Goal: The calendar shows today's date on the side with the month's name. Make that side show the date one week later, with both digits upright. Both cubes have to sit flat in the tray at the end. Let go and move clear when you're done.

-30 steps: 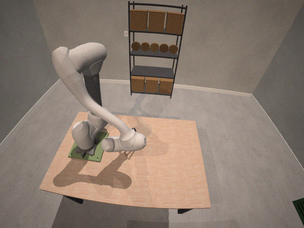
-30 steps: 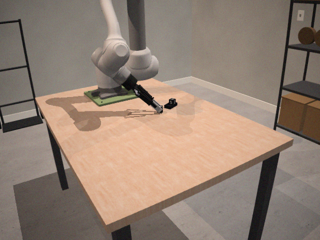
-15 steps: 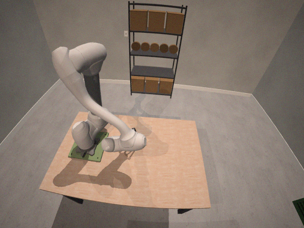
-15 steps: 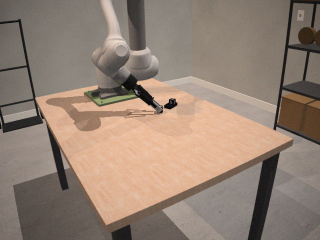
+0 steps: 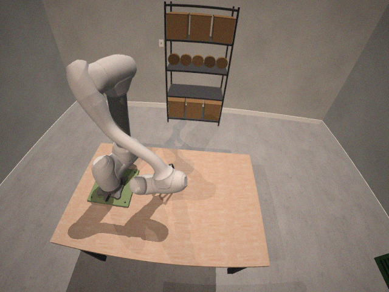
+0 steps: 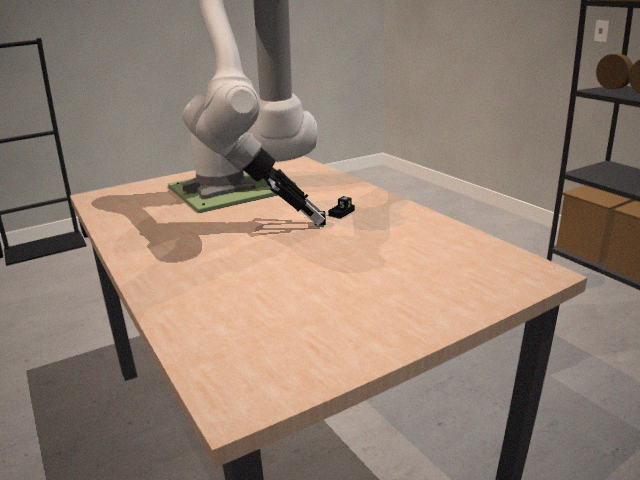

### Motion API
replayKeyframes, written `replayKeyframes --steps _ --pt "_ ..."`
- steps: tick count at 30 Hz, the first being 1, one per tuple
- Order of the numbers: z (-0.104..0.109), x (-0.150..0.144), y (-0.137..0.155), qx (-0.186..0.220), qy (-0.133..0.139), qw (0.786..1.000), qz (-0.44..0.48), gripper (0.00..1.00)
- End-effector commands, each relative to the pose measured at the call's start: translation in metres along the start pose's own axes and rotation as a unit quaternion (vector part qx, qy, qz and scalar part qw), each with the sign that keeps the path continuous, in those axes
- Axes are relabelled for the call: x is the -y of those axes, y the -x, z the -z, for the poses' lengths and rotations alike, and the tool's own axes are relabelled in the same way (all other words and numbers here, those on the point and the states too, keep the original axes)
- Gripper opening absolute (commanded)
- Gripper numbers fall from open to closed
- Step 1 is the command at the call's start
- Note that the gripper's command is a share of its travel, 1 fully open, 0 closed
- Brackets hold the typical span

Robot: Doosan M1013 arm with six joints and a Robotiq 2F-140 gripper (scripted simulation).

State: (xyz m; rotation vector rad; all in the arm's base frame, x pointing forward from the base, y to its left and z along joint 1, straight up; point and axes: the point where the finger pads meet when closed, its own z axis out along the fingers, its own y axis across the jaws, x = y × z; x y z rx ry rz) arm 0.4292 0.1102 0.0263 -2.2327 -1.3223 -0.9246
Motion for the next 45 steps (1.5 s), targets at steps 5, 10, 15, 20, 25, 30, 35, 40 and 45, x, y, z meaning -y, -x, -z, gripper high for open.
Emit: replayKeyframes --steps 5,10,15,20,25,30,35,40,45 --pt "-0.0003 0.0000 0.0003 0.000 0.000 1.000 0.000 0.24" --pt "-0.0015 0.0000 0.0015 0.000 0.000 1.000 0.000 0.24" --pt "-0.0029 0.0000 0.0029 0.000 0.000 1.000 0.000 0.24" --pt "-0.0035 0.0000 0.0034 0.000 0.000 1.000 0.000 0.24" --pt "-0.0037 0.0000 0.0037 0.000 0.000 1.000 0.000 0.24" --pt "-0.0037 0.0000 0.0037 0.000 0.000 1.000 0.000 0.24" --pt "-0.0037 0.0000 0.0037 0.000 0.000 1.000 0.000 0.24" --pt "-0.0037 0.0000 0.0037 0.000 0.000 1.000 0.000 0.24" --pt "-0.0037 0.0000 0.0037 0.000 0.000 1.000 0.000 0.24"
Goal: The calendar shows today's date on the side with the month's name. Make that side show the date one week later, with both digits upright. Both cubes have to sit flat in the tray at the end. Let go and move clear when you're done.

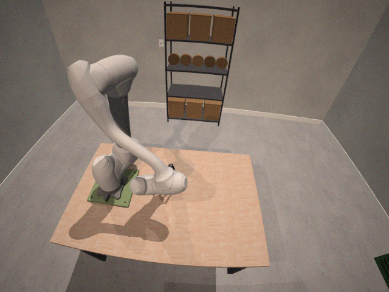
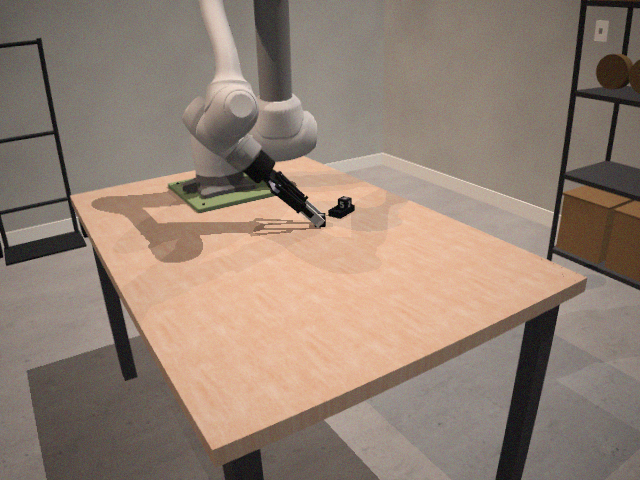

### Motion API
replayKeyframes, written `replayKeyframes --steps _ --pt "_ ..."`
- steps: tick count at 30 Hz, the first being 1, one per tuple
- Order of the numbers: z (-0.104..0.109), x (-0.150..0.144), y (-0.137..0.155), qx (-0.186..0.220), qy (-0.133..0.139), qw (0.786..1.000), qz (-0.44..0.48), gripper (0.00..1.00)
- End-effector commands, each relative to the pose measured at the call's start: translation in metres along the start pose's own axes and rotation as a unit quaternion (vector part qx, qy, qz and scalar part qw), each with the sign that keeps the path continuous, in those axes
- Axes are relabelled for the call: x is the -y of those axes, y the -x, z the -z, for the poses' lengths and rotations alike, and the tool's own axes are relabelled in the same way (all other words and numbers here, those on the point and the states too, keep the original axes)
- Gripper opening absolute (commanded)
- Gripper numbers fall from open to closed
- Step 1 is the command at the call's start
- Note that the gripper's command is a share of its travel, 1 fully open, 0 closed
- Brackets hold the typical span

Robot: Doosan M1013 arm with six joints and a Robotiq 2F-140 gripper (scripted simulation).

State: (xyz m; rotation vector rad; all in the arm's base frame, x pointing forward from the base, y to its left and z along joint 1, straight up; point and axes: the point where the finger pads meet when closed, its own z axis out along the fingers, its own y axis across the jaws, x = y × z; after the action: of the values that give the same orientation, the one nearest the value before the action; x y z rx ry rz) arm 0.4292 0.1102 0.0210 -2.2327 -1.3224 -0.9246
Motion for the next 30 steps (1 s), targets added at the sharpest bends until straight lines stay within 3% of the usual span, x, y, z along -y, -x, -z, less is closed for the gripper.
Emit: replayKeyframes --steps 1,30 --pt "0.0000 0.0000 -0.0001 0.000 0.000 1.000 0.000 0.24" --pt "0.0000 0.0000 -0.0001 0.000 0.000 1.000 0.000 0.24"
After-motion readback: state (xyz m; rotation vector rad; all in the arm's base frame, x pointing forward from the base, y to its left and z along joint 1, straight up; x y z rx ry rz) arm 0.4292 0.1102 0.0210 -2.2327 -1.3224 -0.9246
